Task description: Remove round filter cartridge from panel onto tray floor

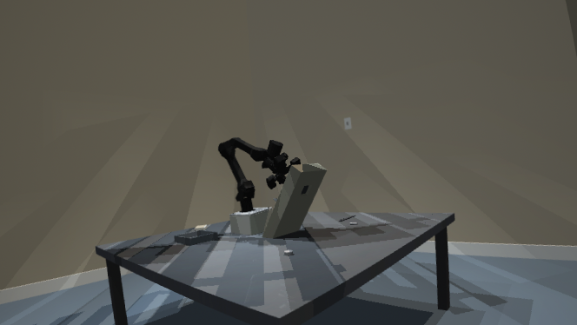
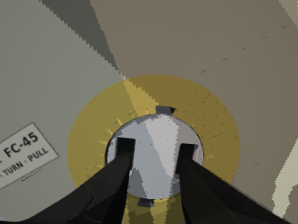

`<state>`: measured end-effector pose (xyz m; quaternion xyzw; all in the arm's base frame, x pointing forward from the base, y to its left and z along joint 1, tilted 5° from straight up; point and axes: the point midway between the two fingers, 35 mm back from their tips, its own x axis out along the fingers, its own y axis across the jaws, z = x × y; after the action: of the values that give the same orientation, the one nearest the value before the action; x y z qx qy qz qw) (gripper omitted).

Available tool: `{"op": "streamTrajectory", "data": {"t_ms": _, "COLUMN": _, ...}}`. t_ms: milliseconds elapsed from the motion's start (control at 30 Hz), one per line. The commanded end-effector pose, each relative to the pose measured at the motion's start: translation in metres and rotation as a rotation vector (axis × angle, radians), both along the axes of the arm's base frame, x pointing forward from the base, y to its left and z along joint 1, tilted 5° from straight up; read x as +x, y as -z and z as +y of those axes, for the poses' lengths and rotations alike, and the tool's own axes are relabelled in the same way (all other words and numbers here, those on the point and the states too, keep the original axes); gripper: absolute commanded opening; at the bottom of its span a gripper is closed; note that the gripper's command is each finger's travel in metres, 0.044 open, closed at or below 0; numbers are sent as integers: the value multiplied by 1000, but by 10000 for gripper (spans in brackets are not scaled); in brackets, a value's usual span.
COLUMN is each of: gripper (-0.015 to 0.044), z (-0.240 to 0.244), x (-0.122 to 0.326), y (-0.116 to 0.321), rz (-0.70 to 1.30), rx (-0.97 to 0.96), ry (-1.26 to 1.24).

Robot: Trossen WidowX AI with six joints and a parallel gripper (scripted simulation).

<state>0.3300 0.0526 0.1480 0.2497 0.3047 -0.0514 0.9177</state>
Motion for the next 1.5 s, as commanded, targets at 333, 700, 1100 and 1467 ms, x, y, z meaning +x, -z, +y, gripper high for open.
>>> {"op": "streamTrajectory", "data": {"t_ms": 333, "gripper": 112, "z": 1, "x": 2, "y": 3, "rz": 3, "rx": -3, "ry": -6}}
{"op": "streamTrajectory", "data": {"t_ms": 700, "gripper": 112, "z": 1, "x": 5, "y": 5, "rz": 3, "rx": -3, "ry": -6}}
{"op": "streamTrajectory", "data": {"t_ms": 1100, "gripper": 112, "z": 1, "x": 10, "y": 9, "rz": 3, "rx": -3, "ry": -6}}
{"op": "streamTrajectory", "data": {"t_ms": 1467, "gripper": 112, "z": 2, "x": 13, "y": 11, "rz": 2, "rx": -3, "ry": -6}}
